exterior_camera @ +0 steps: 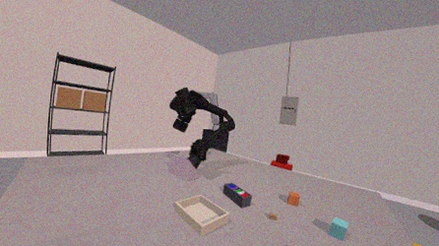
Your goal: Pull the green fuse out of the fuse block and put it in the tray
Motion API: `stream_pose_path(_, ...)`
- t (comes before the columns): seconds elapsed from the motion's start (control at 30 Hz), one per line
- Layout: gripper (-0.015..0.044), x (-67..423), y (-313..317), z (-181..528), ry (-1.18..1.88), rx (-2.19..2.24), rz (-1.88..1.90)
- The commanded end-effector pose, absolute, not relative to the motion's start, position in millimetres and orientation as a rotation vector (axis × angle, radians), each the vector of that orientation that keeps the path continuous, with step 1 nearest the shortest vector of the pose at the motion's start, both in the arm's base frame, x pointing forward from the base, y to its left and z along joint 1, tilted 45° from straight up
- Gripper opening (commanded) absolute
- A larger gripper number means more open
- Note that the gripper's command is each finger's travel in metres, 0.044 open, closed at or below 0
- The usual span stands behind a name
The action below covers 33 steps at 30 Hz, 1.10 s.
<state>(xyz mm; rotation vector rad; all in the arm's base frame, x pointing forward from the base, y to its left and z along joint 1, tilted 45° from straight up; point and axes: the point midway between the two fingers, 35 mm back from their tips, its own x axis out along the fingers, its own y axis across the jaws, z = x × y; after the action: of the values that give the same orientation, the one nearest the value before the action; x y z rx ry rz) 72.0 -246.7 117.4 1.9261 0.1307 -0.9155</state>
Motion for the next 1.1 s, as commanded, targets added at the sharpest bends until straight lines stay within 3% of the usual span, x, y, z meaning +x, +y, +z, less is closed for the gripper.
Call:
stream_pose_path(0.0, 0.0074, 140, -229, 102, 0.662, 1.446, -0.552)
stream_pose_path(0.53, 0.0074, 242, -153, 67, 1.116, 0.518, 0.335)
stream_pose_path(1.07, 0.0074, 298, -42, 33, 0.877, -0.356, 1.383)
